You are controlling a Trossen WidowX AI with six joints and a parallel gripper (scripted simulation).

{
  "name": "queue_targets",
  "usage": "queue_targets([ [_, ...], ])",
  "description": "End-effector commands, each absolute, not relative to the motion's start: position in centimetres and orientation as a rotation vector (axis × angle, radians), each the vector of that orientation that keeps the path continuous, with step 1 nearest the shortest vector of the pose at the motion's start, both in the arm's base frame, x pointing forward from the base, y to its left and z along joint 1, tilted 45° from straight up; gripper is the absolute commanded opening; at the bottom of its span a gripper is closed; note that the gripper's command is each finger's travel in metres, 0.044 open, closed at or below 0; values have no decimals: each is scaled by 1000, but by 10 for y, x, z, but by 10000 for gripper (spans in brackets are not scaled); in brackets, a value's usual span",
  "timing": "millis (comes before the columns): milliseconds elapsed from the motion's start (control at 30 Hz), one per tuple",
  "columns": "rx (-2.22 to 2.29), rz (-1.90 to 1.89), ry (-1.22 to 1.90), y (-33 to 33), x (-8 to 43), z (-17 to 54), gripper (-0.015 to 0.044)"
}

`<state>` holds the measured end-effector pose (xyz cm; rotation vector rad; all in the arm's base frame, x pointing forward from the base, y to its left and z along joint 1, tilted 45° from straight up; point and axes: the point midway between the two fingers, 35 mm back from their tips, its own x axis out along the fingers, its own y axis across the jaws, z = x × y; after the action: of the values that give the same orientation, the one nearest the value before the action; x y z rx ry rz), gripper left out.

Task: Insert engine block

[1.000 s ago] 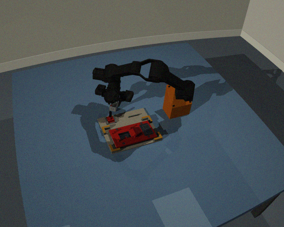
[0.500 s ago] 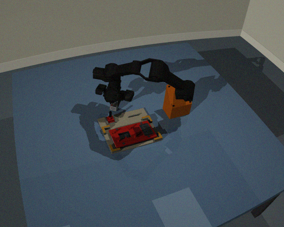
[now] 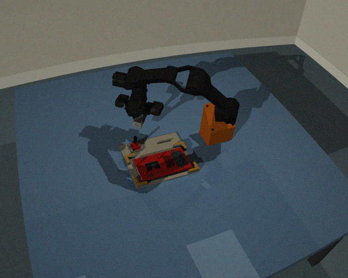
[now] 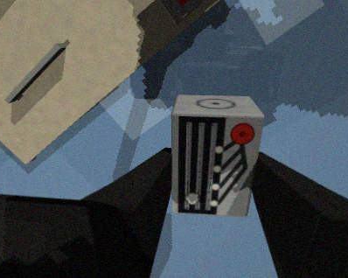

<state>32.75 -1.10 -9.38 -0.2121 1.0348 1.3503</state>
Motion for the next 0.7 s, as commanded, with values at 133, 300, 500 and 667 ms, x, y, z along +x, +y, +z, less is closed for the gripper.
queue_targets([
  [133,-228,1345,1030,-30,334,-75,0],
  [300,-228,1345,1030,-41,335,-63,0],
  [500,-228,1346,1030,-53,335,-49,0],
  [667,-227,1347,1029,-62,334,-38,0],
])
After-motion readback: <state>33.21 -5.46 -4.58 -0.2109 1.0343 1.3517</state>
